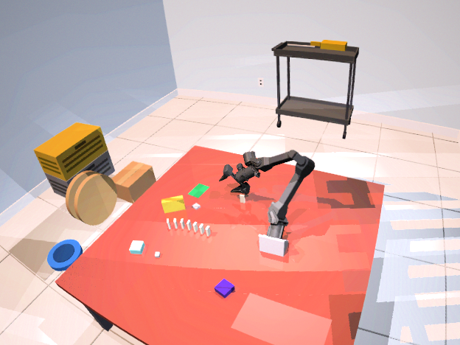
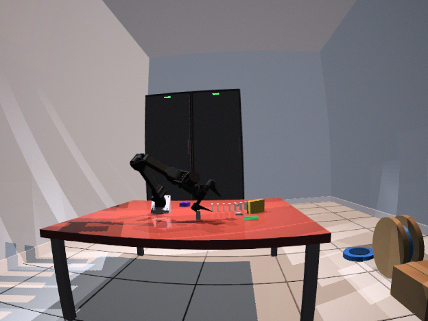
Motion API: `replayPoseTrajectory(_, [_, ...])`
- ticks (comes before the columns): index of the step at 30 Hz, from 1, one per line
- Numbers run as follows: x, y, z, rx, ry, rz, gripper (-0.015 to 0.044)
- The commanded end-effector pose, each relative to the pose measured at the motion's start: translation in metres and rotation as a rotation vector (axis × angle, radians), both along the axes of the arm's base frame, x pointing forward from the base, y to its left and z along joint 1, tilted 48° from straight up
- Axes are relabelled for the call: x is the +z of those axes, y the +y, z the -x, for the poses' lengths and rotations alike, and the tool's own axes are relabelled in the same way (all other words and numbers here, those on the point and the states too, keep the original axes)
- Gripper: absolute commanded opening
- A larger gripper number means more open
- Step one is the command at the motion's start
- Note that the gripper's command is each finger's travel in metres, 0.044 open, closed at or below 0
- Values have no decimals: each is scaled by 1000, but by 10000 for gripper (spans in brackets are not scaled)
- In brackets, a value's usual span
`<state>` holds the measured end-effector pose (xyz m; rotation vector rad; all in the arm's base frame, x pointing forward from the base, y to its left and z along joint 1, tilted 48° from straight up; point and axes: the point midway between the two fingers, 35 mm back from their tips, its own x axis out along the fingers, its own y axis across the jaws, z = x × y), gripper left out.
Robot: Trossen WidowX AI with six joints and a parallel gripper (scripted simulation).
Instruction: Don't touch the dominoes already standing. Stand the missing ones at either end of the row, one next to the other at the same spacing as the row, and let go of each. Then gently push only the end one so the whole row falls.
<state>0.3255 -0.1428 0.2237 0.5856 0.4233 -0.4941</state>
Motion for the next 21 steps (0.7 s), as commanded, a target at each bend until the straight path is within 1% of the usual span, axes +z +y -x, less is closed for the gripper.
replayPoseTrajectory(1, [-16,28,31,-578,325,-205,440])
replayPoseTrajectory(4, [-6,30,38,-742,323,-150,440])
replayPoseTrajectory(10, [7,33,64,-883,402,-4,440])
replayPoseTrajectory(12, [11,33,70,-902,423,33,440])
replayPoseTrajectory(21, [11,33,70,-902,423,33,440])
